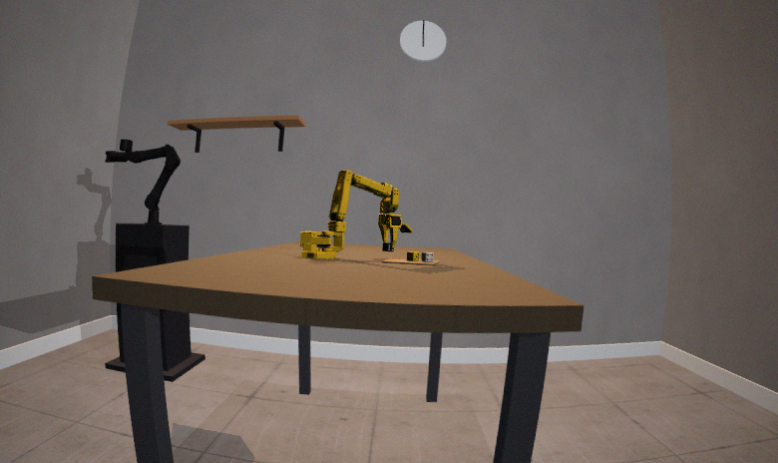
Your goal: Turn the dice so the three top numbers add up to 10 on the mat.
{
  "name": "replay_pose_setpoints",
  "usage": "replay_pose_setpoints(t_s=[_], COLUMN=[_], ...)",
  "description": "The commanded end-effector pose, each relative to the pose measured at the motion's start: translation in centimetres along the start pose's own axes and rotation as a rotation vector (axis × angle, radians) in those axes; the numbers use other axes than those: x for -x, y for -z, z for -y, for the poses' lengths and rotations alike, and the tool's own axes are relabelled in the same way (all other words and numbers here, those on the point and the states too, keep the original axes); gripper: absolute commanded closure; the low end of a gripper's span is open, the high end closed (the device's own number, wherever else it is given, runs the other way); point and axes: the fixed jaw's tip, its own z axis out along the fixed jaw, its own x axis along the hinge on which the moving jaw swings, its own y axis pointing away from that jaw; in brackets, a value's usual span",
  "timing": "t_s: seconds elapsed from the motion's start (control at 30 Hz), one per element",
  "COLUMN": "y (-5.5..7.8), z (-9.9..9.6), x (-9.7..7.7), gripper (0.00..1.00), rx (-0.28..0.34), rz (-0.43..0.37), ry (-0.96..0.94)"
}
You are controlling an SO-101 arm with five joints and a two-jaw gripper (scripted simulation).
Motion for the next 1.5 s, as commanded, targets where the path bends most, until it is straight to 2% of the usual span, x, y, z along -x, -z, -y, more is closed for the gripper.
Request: replay_pose_setpoints(t_s=[0.0, 0.27, 0.97, 1.47], y=[2.4, 3.4, 3.4, 3.4], z=[0.0, -0.1, -0.1, 0.0], x=[0.8, 0.6, 0.5, 0.4], gripper=[1.00, 1.00, 1.00, 1.00], rx=[-0.007, -0.007, -0.008, -0.016], rz=[0.074, 0.074, 0.074, 0.073], ry=[0.000, 0.000, 0.034, 0.228])
